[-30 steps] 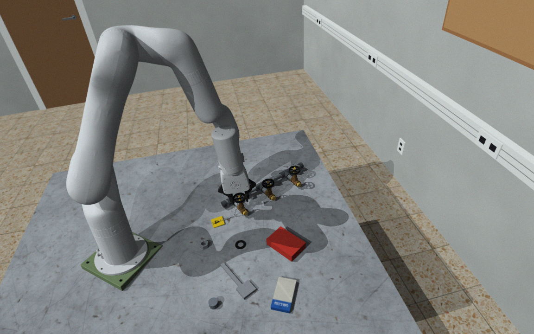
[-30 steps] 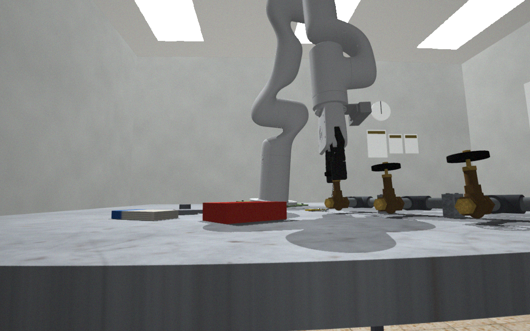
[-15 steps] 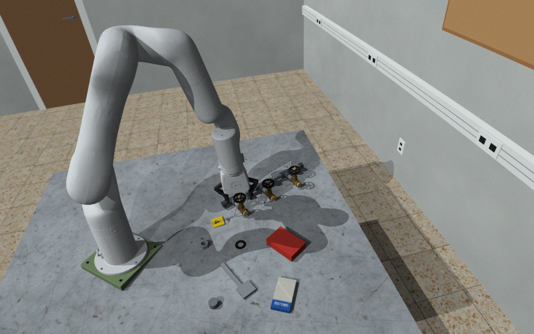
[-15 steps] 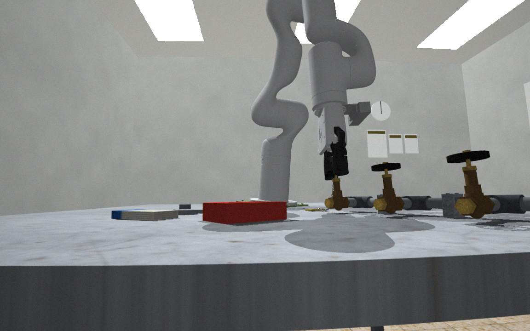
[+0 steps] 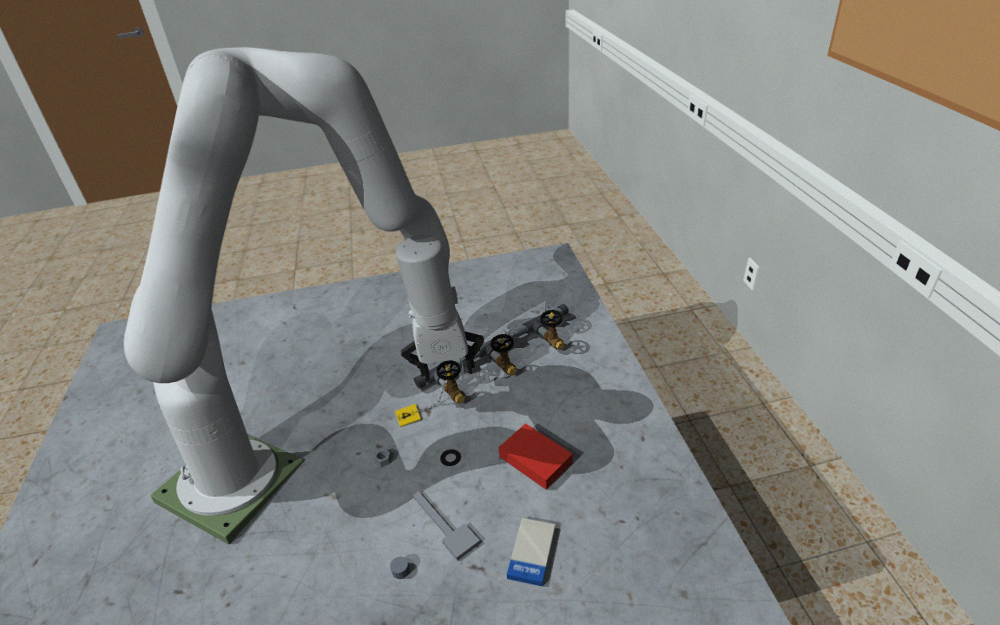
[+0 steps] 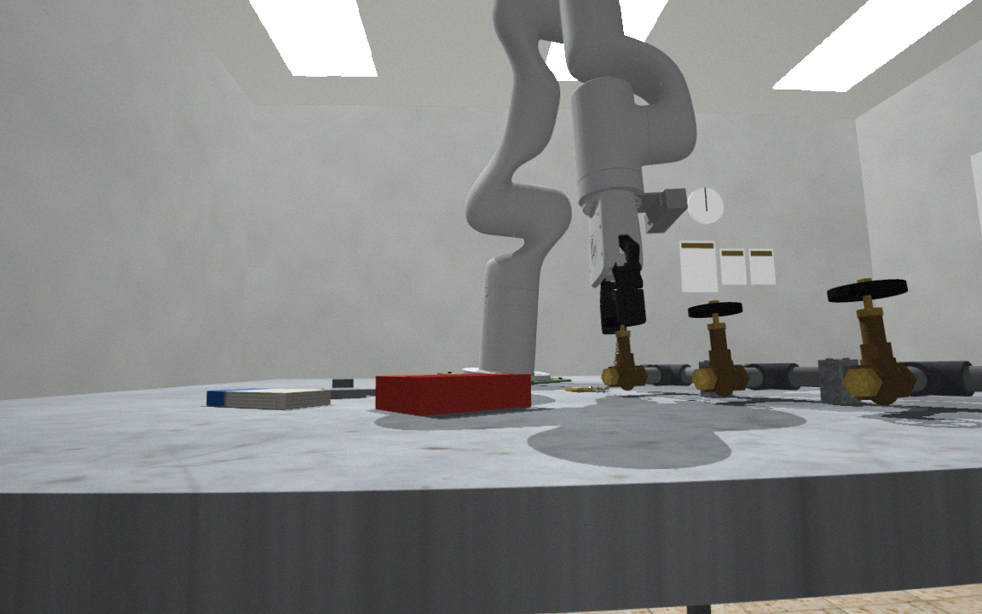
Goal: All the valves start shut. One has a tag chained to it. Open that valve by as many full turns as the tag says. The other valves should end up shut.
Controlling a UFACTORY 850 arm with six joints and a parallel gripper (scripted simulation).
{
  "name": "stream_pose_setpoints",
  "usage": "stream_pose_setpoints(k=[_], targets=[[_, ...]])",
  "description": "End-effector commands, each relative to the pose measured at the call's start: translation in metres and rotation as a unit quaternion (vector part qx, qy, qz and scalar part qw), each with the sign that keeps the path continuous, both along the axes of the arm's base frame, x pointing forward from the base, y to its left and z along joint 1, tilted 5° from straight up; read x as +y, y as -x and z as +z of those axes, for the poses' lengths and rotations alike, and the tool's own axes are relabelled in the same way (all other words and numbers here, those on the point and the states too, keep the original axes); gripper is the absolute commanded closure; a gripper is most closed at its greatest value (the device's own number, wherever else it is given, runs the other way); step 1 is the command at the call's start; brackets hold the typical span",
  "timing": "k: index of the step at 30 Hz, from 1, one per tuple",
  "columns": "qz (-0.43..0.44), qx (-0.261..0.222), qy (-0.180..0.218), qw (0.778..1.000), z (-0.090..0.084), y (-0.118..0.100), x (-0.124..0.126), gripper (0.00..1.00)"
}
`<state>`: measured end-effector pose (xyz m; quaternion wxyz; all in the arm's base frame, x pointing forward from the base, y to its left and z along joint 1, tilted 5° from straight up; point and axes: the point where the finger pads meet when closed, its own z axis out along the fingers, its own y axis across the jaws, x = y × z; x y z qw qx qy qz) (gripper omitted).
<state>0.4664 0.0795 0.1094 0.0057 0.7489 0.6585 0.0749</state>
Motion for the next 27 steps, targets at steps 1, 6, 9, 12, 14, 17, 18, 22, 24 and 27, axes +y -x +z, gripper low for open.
stream_pose_setpoints(k=[1, 6, 9, 12, 14, 17, 18, 22, 24, 27], targets=[[-0.003, -0.001, 0.0, 1.0, 0.0007, -0.0009, 0.0001, 0.0], [-0.03, 0.002, -0.004, 1.0, 0.0007, -0.0009, 0.0001, 0.0], [-0.066, 0.005, -0.008, 0.998, 0.0007, -0.0009, 0.0001, 0.0], [-0.081, 0.006, -0.01, 0.997, 0.0007, -0.0009, 0.0001, 0.0], [-0.118, 0.01, -0.015, 0.993, 0.0007, -0.0009, 0.0001, 0.0], [-0.188, 0.016, -0.023, 0.982, 0.0007, -0.0009, 0.0001, 0.0], [-0.214, 0.019, -0.026, 0.976, 0.0007, -0.0009, 0.0001, 0.0], [-0.3, 0.026, -0.039, 0.953, 0.0007, -0.0009, 0.0001, 0.0], [-0.341, 0.029, -0.046, 0.939, 0.0007, -0.0009, 0.0001, 0.0], [-0.38, 0.033, -0.053, 0.923, 0.0007, -0.0009, 0.0001, 0.0]])
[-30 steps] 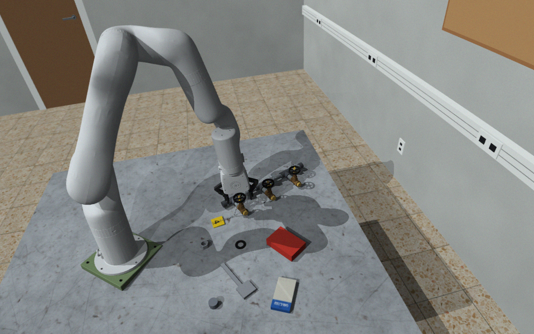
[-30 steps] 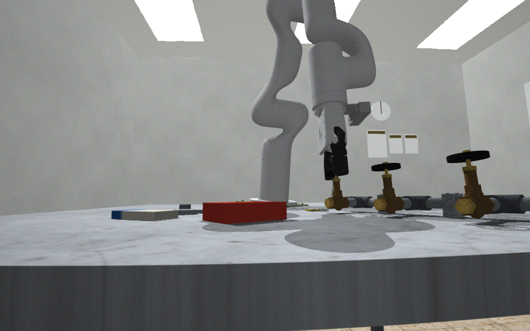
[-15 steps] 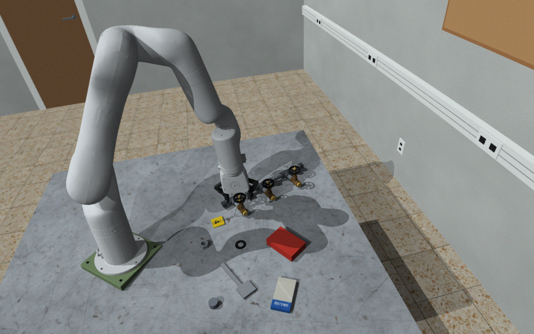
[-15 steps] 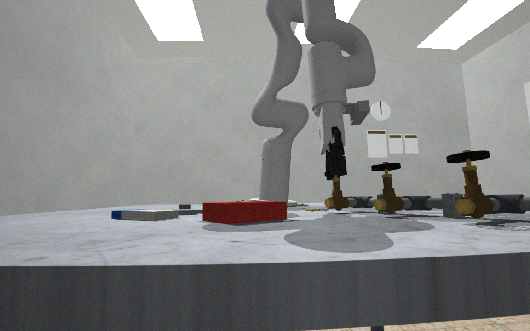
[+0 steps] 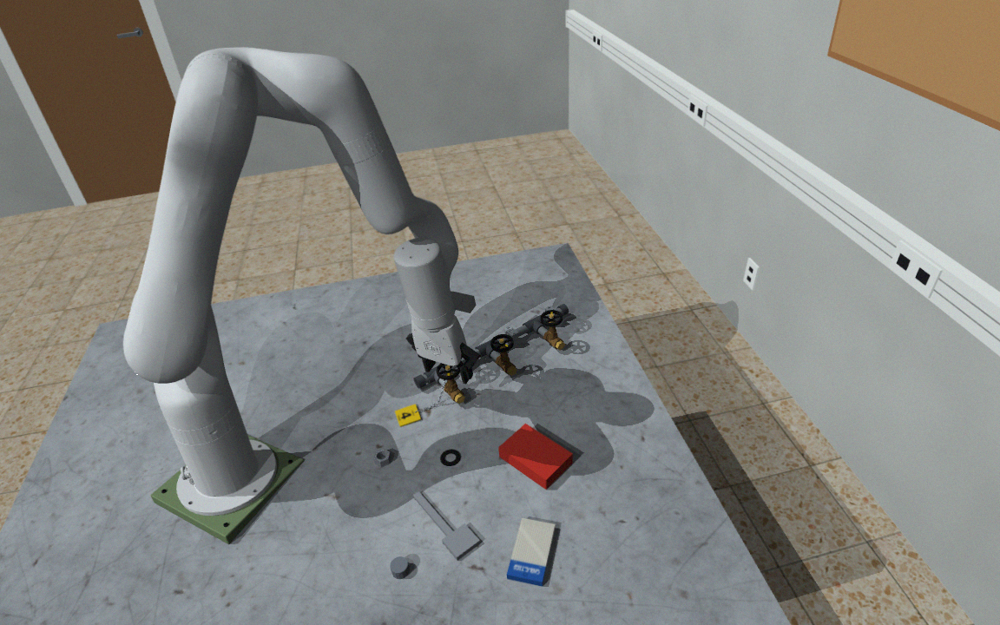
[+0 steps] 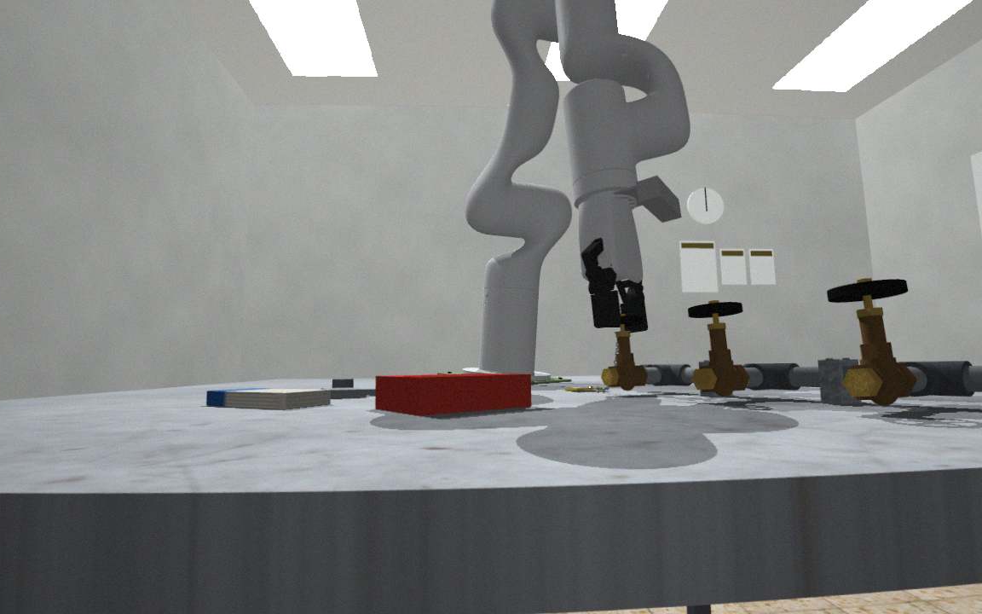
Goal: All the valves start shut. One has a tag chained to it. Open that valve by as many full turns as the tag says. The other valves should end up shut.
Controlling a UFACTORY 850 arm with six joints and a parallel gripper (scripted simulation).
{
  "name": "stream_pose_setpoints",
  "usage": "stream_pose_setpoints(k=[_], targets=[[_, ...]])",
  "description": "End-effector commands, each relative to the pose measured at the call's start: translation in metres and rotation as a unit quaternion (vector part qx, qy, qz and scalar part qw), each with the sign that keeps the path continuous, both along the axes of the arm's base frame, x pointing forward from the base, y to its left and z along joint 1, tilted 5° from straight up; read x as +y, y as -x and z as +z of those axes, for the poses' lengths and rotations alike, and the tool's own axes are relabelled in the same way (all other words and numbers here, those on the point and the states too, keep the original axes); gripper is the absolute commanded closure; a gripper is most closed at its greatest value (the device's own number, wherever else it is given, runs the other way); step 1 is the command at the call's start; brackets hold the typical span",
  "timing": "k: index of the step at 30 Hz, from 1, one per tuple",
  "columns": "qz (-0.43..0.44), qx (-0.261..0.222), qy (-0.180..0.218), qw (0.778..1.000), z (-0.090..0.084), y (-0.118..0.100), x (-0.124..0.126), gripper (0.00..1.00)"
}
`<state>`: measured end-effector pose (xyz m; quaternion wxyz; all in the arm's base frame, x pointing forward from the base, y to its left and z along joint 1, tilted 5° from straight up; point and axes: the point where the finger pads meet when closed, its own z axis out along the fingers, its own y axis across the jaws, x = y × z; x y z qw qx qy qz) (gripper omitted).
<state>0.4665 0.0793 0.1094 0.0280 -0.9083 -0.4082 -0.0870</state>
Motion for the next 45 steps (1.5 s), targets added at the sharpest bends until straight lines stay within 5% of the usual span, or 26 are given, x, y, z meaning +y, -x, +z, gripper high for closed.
stream_pose_setpoints(k=[1, 16, 18, 19, 25, 33, 35, 36, 45], targets=[[-0.096, 0.014, -0.002, 0.995, 0.0007, -0.0008, 0.0003, 0.0], [-0.43, 0.043, -0.065, 0.9, 0.0007, -0.0008, 0.0003, 0.0], [-0.43, 0.043, -0.065, 0.9, 0.0007, -0.0008, 0.0003, 0.0], [-0.485, 0.048, -0.074, 0.87, 0.0007, -0.0008, 0.0003, 0.0], [-0.583, 0.057, -0.094, 0.805, 0.0007, -0.0008, 0.0003, 0.0], [-0.71, 0.07, -0.116, 0.691, 0.0007, -0.0008, 0.0003, 0.0], [-0.71, 0.07, -0.116, 0.691, 0.0007, -0.0008, 0.0003, 0.0], [-0.752, 0.075, -0.122, 0.644, 0.0007, -0.0008, 0.0003, 0.0], [-0.854, 0.088, -0.131, 0.496, 0.0007, -0.0008, 0.0003, 0.0]])
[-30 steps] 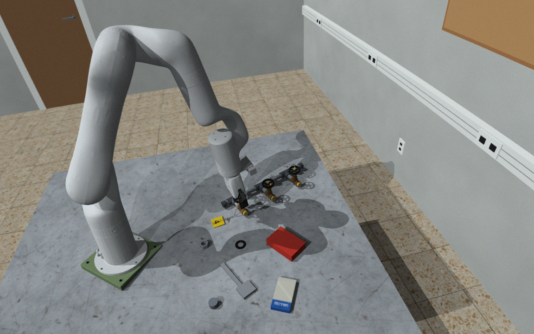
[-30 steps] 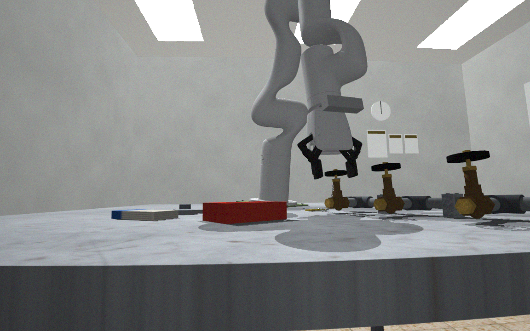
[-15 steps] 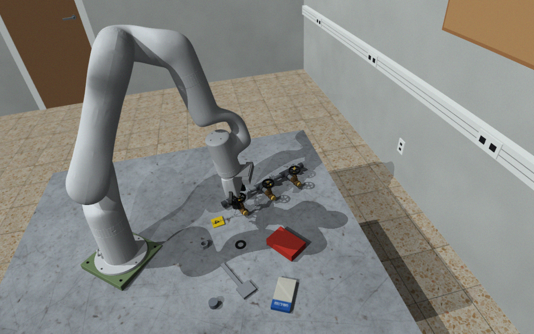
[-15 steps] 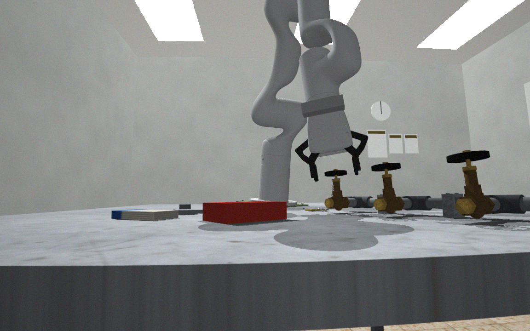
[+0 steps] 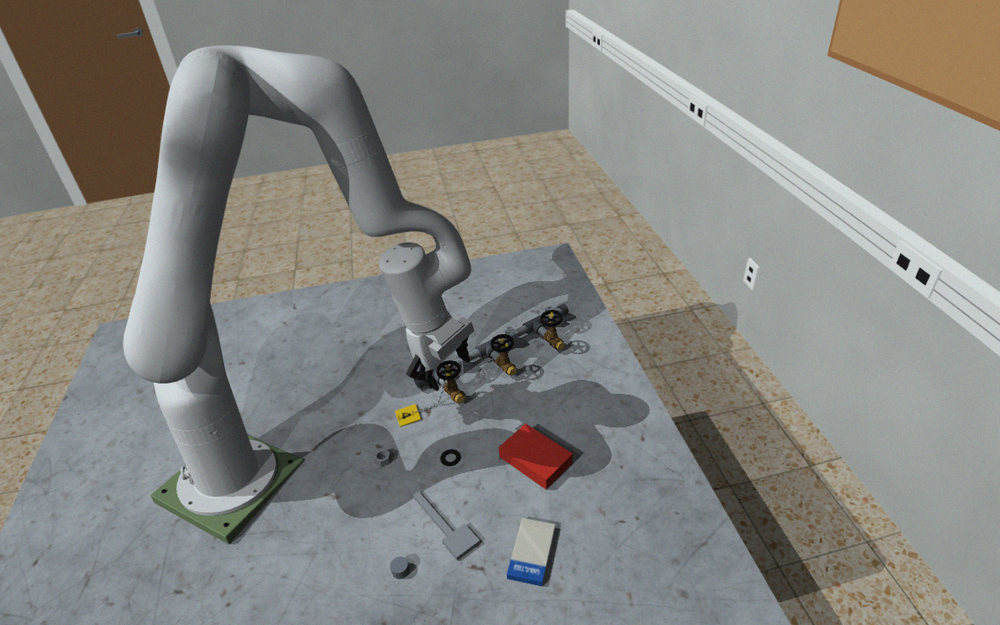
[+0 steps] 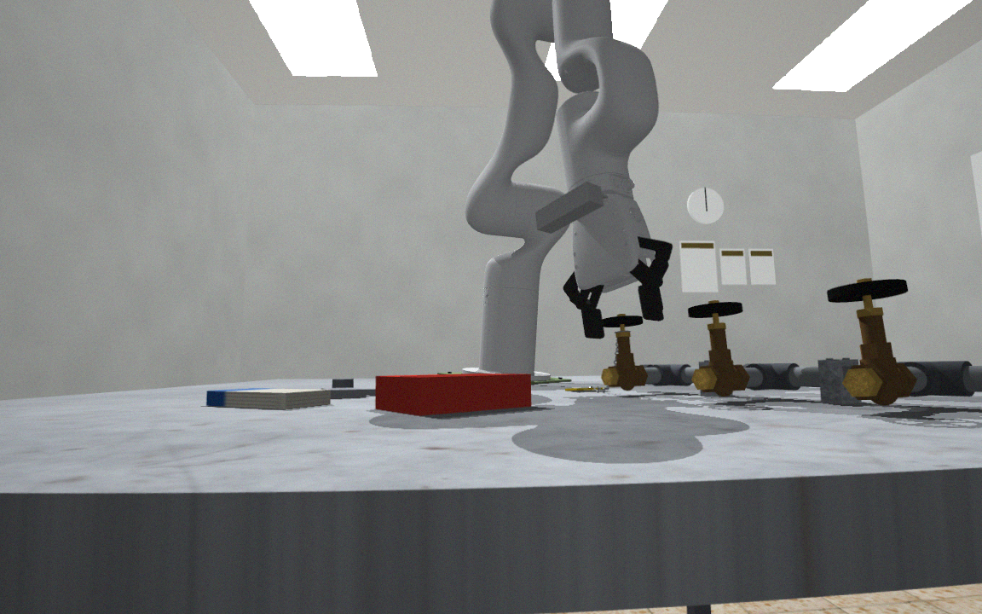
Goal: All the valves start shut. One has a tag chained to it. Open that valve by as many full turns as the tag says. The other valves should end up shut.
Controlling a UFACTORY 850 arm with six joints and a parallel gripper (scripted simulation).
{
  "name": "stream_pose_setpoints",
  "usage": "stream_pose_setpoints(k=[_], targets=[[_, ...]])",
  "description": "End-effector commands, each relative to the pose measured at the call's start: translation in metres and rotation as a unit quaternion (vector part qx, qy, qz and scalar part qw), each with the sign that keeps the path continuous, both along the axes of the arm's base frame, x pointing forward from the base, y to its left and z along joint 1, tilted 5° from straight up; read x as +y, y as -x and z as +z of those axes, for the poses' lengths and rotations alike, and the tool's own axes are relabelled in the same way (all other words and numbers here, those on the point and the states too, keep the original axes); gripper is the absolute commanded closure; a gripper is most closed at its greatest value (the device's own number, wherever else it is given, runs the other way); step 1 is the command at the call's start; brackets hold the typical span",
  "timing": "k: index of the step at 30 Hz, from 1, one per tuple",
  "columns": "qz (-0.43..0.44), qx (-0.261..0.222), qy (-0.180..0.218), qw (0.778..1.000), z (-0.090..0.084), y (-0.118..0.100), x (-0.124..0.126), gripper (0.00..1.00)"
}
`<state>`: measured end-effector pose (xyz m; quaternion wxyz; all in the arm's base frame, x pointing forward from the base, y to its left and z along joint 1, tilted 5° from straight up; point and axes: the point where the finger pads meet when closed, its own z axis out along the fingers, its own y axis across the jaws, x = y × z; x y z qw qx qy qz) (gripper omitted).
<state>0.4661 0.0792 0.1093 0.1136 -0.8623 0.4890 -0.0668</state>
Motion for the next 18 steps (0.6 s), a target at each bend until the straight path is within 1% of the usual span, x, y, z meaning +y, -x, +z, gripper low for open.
stream_pose_setpoints(k=[1, 5, 7, 8, 18], targets=[[-0.131, 0.043, -0.012, 0.99, 0.0009, -0.0011, 0.0003, 0.0], [-0.207, 0.064, -0.021, 0.976, 0.0009, -0.0011, 0.0003, 0.0], [-0.207, 0.064, -0.021, 0.976, 0.0009, -0.0011, 0.0003, 0.0], [-0.237, 0.079, -0.022, 0.968, 0.0009, -0.0011, 0.0003, 0.0], [-0.237, 0.079, -0.022, 0.968, 0.0009, -0.0011, 0.0003, 0.0]])
